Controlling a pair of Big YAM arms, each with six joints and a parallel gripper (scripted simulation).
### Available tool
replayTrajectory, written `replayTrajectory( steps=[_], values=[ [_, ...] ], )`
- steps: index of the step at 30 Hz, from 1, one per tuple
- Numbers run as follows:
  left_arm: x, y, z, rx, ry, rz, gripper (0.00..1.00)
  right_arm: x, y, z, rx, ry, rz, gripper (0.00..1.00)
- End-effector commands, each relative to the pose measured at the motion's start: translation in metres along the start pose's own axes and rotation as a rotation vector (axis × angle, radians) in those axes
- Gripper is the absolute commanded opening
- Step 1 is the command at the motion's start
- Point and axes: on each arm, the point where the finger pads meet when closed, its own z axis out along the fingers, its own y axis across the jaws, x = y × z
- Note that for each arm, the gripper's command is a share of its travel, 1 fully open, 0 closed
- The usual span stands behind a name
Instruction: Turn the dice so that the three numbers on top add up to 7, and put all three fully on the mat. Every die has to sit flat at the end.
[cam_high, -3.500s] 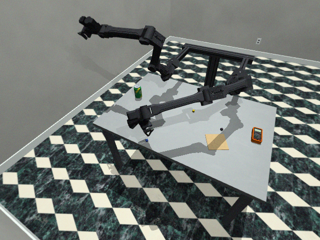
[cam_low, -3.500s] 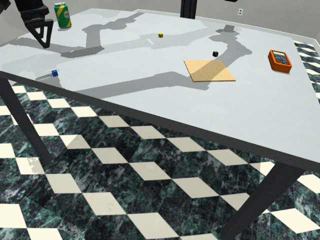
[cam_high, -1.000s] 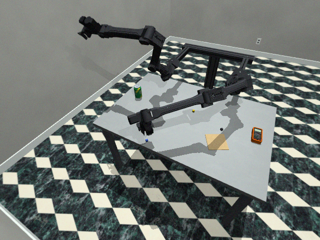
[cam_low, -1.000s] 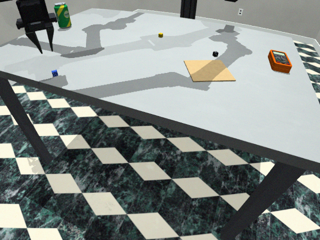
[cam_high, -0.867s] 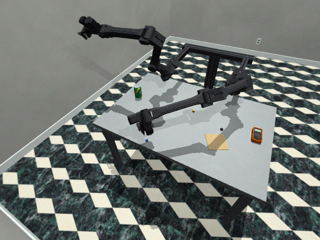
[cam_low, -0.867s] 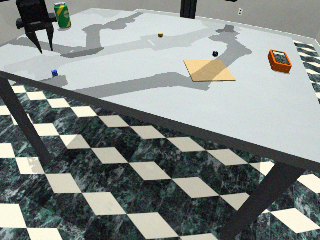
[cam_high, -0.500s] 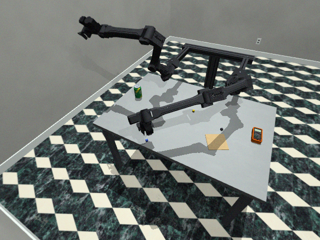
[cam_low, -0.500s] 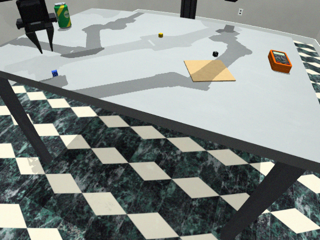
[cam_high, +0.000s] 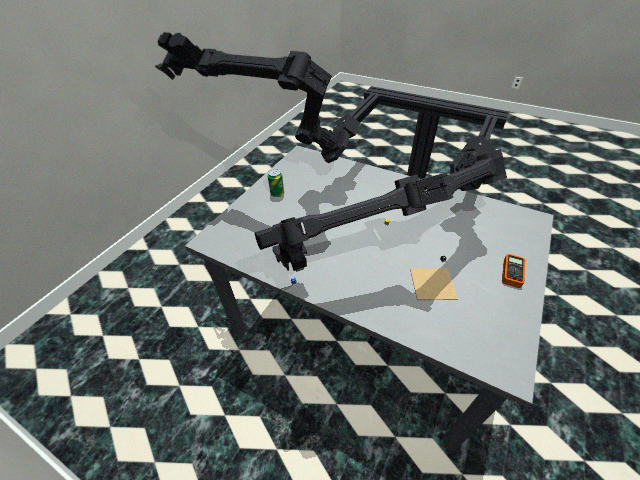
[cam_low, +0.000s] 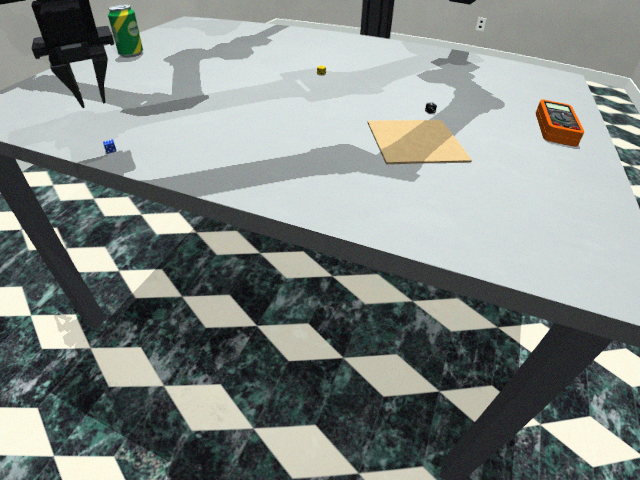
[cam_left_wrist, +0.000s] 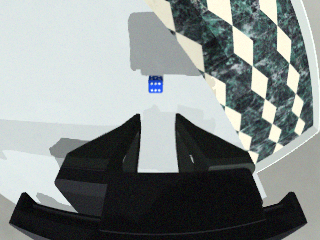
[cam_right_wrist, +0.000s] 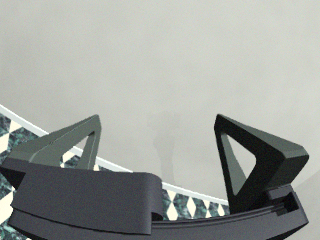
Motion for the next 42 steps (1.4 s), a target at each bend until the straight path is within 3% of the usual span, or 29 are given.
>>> replayTrajectory(
  steps=[1, 42],
  values=[
    [-0.004, 0.003, 0.025, -0.020, 0.000, -0.004, 0.30, -0.042, -0.005, -0.003, 0.011, -0.063, 0.000, 1.00],
    [-0.006, 0.002, 0.068, -0.018, 0.001, -0.006, 0.30, -0.042, -0.005, -0.003, 0.011, -0.063, 0.000, 1.00]
  ],
)
